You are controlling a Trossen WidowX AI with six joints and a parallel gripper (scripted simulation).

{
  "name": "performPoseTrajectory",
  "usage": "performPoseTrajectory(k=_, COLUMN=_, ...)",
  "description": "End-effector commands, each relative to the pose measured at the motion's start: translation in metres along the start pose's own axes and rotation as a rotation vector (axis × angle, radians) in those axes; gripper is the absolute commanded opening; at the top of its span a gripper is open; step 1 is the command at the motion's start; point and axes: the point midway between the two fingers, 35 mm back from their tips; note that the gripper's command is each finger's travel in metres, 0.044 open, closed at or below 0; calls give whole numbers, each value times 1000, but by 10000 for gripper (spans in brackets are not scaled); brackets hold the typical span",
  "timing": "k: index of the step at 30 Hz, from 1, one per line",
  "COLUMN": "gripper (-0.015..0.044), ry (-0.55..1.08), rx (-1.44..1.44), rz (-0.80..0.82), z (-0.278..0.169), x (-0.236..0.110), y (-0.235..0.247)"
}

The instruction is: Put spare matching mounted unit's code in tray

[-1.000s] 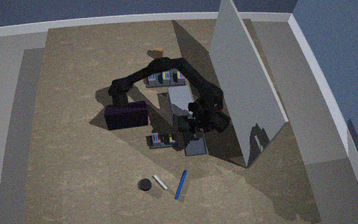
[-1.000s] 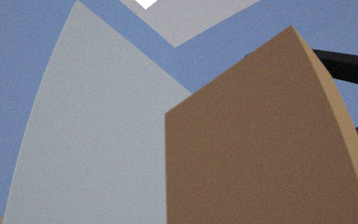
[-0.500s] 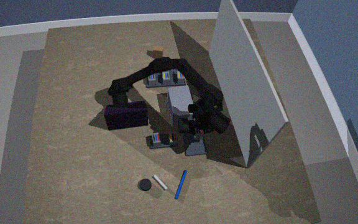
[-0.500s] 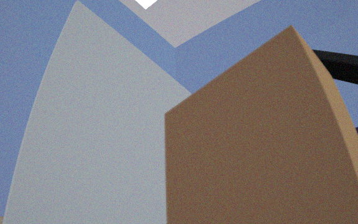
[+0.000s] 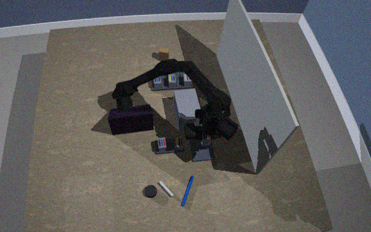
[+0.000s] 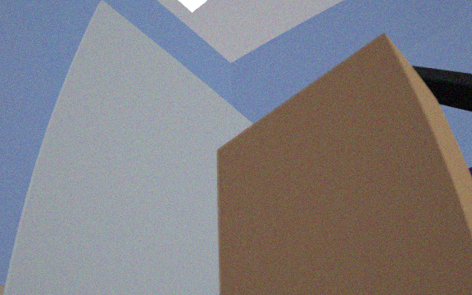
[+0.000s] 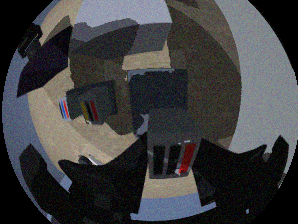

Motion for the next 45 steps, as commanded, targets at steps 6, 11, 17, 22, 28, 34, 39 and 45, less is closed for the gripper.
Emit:
performPoseTrajectory(k=6, gripper=0, ry=-3, rx=4, rz=-5, z=0, x=7, y=-1)
performPoseTrajectory(k=11, gripper=0, ry=-3, rx=4, rz=-6, z=0, x=10, y=-1)
performPoseTrajectory(k=17, gripper=0, ry=-3, rx=4, rz=-6, z=0, x=14, y=-1)
performPoseTrajectory(k=22, gripper=0, ry=-3, rx=3, rz=-6, z=0, x=18, y=-1)
performPoseTrajectory(k=28, gripper=0, ry=-3, rx=3, rz=-6, z=0, x=22, y=-1)
performPoseTrajectory(k=34, gripper=0, ry=-3, rx=3, rz=-6, z=0, x=26, y=-1)
performPoseTrajectory(k=39, gripper=0, ry=-4, rx=3, rz=-6, z=1, x=30, y=-1)
performPoseTrajectory(k=45, gripper=0, ry=-4, rx=3, rz=-6, z=1, x=34, y=-1)
Point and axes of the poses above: the point midway between the two fingers, 35 mm back from their tips, its own x axis out along the fingers, its own y axis across the jaws, z = x × y, and after that the axes turned 14 degrees about -x, right-handed
